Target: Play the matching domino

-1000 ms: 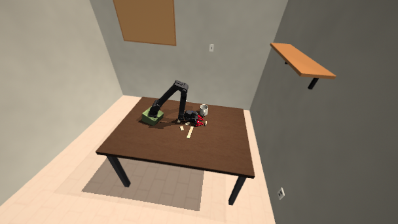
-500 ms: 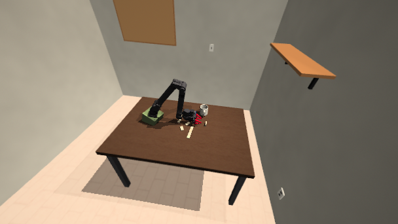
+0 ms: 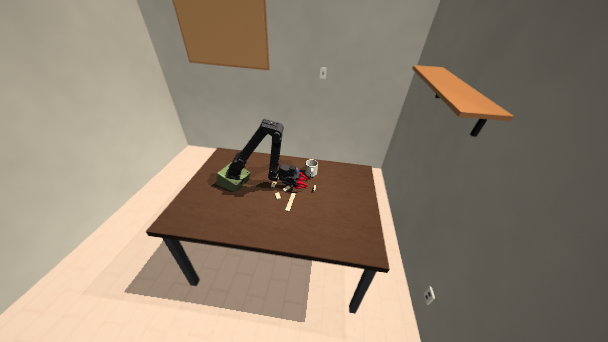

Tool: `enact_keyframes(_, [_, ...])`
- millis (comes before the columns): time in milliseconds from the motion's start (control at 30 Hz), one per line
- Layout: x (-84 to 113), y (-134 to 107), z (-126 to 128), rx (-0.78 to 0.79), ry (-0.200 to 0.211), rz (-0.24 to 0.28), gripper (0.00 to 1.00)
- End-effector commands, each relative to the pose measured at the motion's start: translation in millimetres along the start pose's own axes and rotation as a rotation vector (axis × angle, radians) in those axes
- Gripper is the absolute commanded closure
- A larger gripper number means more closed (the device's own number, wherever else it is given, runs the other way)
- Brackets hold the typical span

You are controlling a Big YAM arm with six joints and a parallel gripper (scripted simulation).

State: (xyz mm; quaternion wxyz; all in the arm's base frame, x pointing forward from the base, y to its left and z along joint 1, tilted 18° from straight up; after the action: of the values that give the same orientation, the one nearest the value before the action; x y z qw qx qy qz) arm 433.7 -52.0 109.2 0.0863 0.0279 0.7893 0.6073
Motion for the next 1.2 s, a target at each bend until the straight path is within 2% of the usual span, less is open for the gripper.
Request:
enact_keyframes(0, [0.8, 26.2, 1.2, 0.001, -0.001, -0.064, 0.26])
enact_keyframes(200, [0.8, 26.2, 1.2, 0.001, -0.001, -0.064, 0.26])
enact_keyframes(233, [0.1, 11.9, 0.1, -0.002, 0.0, -0.027, 0.26])
enact_keyframes(1167, [0.0, 12.8, 0.1, -0.002, 0.0, -0.029, 0.26])
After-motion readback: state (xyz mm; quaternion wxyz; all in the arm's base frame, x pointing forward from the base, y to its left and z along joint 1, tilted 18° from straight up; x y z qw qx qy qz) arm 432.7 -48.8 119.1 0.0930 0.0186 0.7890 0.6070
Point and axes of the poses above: the point where the finger pads meet when closed, its own x axis back along the fingers, its own z axis across the jaws, y = z × x, the point moved 7 cm from there along x, back along the fingers, and after that the axes turned 8 degrees about x, right-handed, at the moved point
